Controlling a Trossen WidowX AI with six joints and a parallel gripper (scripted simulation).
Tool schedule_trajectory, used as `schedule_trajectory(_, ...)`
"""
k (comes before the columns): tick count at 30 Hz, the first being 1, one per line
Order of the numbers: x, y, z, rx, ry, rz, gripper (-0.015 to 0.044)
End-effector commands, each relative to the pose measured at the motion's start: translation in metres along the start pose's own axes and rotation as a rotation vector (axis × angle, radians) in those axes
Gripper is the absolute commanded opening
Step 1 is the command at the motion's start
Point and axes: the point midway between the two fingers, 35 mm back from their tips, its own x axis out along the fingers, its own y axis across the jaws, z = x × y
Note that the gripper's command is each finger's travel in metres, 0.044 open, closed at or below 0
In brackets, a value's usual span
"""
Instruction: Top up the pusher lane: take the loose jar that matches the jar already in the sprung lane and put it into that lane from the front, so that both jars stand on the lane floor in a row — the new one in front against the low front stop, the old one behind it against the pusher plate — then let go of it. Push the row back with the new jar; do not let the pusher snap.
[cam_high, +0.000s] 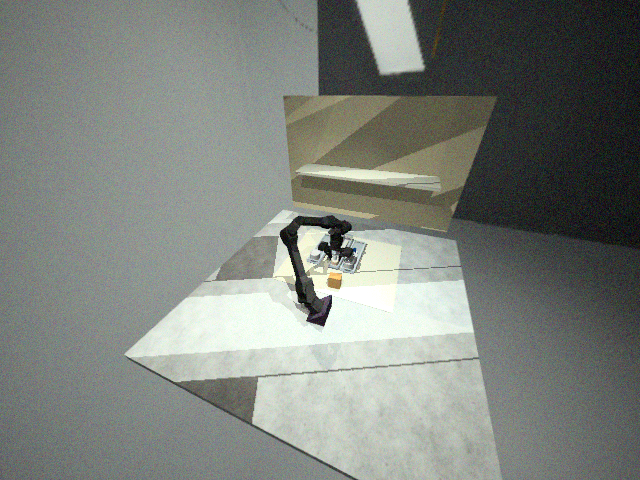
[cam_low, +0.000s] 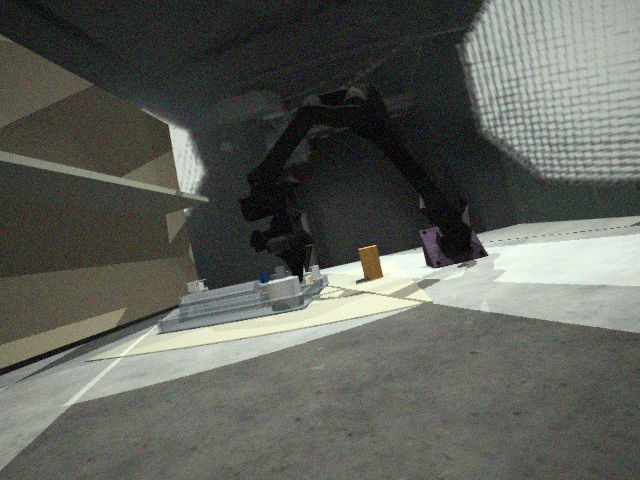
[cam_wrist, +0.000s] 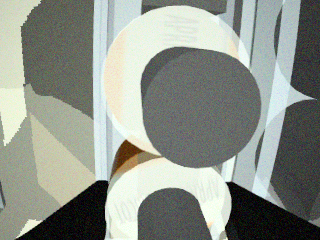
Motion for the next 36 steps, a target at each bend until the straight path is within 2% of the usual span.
schedule_trajectory(1,0.0005,0.0021,0.0015,-0.004,-0.011,0.013,0.0000)
schedule_trajectory(36,0.0006,0.0021,-0.0043,-0.004,-0.011,0.013,0.0000)
